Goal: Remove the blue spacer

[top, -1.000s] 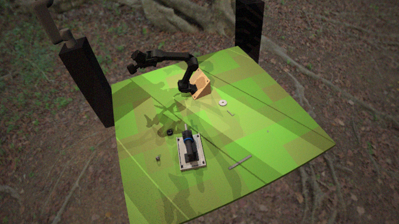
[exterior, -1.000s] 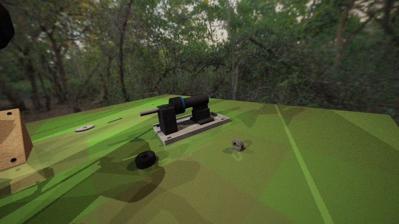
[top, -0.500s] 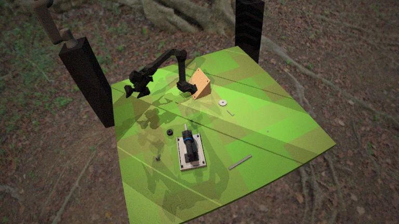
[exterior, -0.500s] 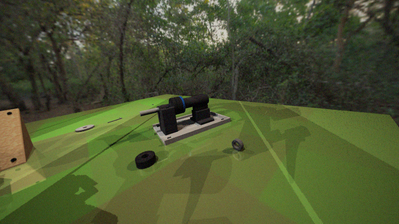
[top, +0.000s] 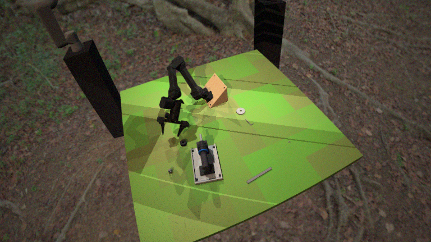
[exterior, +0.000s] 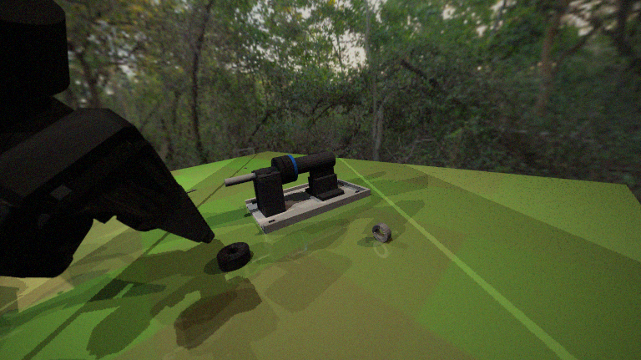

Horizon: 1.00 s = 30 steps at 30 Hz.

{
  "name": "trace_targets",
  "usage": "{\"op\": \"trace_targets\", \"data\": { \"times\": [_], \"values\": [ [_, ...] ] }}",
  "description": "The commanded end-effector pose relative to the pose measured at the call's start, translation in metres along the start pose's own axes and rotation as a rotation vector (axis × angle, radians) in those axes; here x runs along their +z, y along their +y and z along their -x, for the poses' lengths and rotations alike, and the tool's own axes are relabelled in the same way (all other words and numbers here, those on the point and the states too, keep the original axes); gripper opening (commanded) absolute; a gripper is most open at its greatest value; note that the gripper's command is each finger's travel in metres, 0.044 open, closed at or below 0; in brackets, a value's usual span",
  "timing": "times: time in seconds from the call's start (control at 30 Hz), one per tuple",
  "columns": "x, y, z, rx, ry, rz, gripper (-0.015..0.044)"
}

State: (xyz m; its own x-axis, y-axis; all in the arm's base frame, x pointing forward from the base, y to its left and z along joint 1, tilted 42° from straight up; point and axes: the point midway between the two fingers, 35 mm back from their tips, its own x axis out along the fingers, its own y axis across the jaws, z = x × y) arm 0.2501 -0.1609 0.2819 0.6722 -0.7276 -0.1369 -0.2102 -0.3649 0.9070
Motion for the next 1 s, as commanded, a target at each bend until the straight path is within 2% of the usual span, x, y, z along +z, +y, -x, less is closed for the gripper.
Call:
{"op": "trace_targets", "data": {
  "times": [0.0, 0.23, 0.97],
  "values": [
    [-0.033, -0.054, 0.006, -0.102, 0.136, -0.13, 0.044],
    [-0.08, -0.146, 0.05, -0.333, 0.346, -0.354, 0.044],
    [-0.076, -0.144, 0.052, -0.34, 0.351, -0.359, 0.044]
  ]
}}
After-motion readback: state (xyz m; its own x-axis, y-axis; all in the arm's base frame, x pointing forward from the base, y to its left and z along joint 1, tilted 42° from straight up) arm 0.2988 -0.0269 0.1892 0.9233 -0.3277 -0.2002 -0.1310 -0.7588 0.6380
